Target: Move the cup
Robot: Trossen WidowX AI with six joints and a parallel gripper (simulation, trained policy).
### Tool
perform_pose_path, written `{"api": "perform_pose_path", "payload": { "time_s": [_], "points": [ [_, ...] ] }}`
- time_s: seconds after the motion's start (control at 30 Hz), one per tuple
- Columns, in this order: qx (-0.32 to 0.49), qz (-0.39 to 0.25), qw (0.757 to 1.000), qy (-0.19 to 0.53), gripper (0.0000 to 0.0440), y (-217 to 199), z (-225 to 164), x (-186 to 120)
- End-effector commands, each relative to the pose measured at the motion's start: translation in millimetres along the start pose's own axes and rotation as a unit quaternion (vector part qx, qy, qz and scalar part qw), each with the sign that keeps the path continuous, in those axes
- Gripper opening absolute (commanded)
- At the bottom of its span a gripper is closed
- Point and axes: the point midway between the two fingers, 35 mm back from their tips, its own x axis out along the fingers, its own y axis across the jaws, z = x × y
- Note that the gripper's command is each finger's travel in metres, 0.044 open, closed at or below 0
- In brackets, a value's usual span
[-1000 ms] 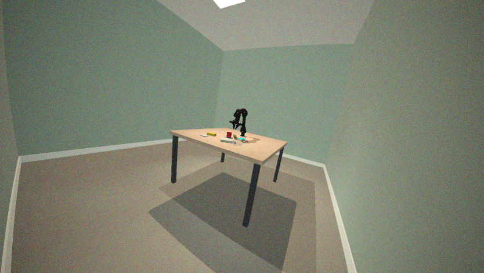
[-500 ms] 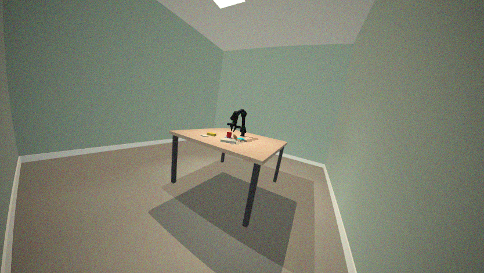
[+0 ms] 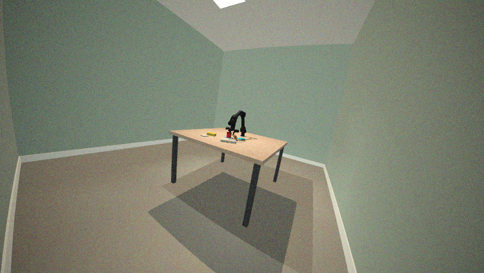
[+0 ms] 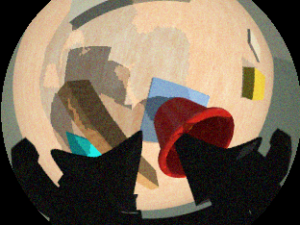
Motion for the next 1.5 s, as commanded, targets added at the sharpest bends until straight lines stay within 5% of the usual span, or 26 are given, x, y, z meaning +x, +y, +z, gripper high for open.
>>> {"api": "perform_pose_path", "payload": {
  "time_s": [0.0, 0.2, 1.47],
  "points": [
    [-0.019, 0.007, 1.000, 0.005, 0.0151, 2, -1, 12],
    [-0.064, 0.010, 0.998, 0.014, 0.0002, 0, -5, 23],
    [-0.183, 0.012, 0.982, -0.042, 0.0000, 60, -11, -63]
  ]
}}
